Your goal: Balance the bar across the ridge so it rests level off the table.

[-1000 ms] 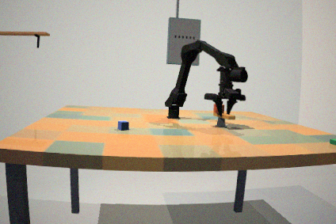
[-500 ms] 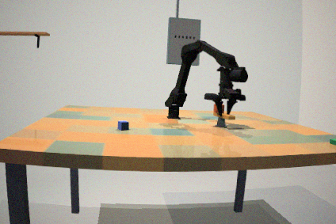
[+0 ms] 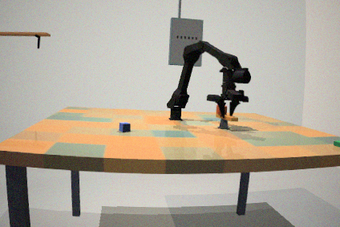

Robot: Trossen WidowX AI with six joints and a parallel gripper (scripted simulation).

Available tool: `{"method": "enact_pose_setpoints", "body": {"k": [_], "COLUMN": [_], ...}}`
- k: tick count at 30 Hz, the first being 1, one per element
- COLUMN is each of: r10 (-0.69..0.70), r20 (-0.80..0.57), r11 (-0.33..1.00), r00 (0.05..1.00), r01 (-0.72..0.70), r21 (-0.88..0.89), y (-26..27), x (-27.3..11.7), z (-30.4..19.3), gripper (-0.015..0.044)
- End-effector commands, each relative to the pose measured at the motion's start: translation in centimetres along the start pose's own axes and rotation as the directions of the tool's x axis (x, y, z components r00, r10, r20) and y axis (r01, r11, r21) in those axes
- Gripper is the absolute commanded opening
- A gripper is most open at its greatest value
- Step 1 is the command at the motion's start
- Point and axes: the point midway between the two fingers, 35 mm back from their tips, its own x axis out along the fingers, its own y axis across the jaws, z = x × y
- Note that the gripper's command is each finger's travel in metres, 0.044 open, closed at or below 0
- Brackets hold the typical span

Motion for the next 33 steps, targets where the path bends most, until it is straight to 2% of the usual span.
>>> {"method": "enact_pose_setpoints", "body": {"k": [1,9,15,16,33], "r10": [0.000,0.000,0.000,0.000,0.000], "r20": [0.000,0.000,0.000,0.000,0.000], "r11": [1.000,1.000,1.000,1.000,1.000], "r00": [1.000,1.000,1.000,1.000,1.000], "r01": [0.000,0.000,0.000,0.000,0.000], "r21": [0.000,0.000,0.000,0.000,0.000], "y": [0.00,0.00,0.00,0.00,0.00], "x": [0.01,0.01,0.01,0.01,0.01], "z": [0.00,0.00,0.00,0.00,0.00], "gripper": [0.0000,0.0000,0.0157,0.0167,0.0168]}}
